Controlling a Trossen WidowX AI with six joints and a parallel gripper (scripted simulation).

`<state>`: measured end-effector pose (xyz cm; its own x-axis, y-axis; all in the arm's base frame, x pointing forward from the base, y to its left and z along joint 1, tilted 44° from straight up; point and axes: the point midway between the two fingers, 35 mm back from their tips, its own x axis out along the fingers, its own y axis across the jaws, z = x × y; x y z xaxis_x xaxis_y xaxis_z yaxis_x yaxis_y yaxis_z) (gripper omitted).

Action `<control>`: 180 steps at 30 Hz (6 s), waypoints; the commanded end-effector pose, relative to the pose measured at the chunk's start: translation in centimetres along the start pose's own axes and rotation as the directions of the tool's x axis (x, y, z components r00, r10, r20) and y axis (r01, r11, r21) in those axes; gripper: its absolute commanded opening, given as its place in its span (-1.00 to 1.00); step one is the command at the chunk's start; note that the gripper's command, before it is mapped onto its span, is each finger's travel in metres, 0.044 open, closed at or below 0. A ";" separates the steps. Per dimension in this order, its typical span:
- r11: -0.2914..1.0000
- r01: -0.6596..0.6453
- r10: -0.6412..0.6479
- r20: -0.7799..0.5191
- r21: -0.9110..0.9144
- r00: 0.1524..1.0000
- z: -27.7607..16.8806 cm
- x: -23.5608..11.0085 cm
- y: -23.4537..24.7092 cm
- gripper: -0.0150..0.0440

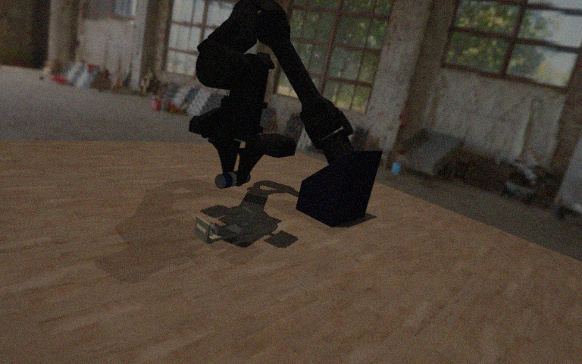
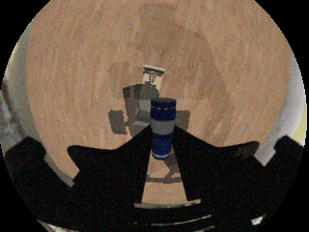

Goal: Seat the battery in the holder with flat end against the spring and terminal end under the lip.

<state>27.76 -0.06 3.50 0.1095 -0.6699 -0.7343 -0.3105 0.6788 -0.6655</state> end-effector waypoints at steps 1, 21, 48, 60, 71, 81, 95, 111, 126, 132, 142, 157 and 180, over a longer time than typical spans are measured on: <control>0.990 -0.003 0.003 -0.001 0.144 1.000 1.8 -0.1 1.3 -0.20; 0.974 0.009 0.030 -0.164 0.228 0.986 2.2 2.4 2.2 -0.20; 0.974 0.014 0.069 -0.360 0.225 0.931 2.4 4.5 2.1 -0.20; 0.974 0.016 0.084 -0.427 0.225 0.900 2.7 5.0 2.0 -0.20; 0.974 0.018 0.097 -0.487 0.225 0.868 2.9 5.4 1.9 -0.20; 0.974 0.019 0.097 -0.491 0.225 0.866 3.3 5.6 1.8 -0.20; 0.974 0.020 0.096 -0.492 0.225 0.866 4.1 5.7 1.6 -0.20; 0.974 0.021 0.095 -0.494 0.224 0.864 5.0 5.7 1.4 -0.20; 0.974 0.018 0.094 -0.478 0.224 0.873 5.1 5.8 1.4 -0.20; 0.974 0.012 0.093 -0.454 0.224 0.886 5.1 5.9 1.5 -0.20; 0.974 0.005 0.091 -0.412 0.226 0.906 5.0 6.1 1.7 -0.20; 0.974 -0.005 0.086 -0.351 0.225 0.932 4.9 6.4 1.8 -0.20; 0.975 -0.015 0.073 -0.258 0.223 0.963 4.6 6.7 1.9 -0.20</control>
<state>31.88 -1.86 -3.20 -0.1891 -0.6721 -0.7159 -0.0991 0.7384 -0.6671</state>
